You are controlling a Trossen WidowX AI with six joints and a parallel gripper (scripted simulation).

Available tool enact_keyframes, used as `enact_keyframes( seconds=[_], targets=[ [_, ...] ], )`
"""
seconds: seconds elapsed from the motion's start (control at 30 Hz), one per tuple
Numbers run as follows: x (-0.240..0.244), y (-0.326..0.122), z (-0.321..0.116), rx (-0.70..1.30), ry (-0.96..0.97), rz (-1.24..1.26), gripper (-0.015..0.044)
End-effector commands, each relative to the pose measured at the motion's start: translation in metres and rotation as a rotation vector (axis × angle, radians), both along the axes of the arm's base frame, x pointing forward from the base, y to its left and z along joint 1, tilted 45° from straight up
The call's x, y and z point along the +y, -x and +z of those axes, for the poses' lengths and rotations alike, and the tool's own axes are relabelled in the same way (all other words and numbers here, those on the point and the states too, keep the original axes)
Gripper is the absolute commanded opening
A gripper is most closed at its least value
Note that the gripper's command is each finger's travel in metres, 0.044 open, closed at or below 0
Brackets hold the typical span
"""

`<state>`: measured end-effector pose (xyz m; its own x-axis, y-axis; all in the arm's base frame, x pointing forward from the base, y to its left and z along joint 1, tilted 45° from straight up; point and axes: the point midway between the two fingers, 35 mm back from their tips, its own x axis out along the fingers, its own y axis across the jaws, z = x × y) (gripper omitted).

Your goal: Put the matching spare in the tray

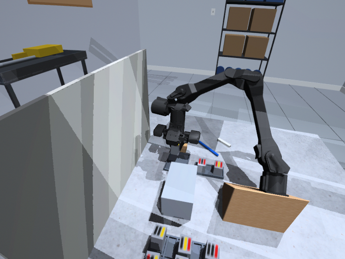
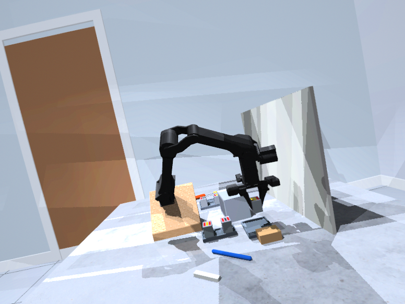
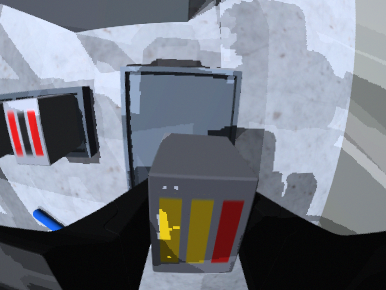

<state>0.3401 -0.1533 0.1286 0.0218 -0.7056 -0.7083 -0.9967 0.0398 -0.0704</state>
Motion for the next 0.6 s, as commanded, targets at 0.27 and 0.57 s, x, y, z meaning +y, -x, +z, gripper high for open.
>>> enact_keyframes(
  seconds=[0.27,0.57],
  targets=[
    [-0.007,0.002,-0.011,0.009,-0.003,0.006,0.0],
    [-0.014,0.003,-0.017,0.009,-0.001,0.007,0.0]
  ],
)
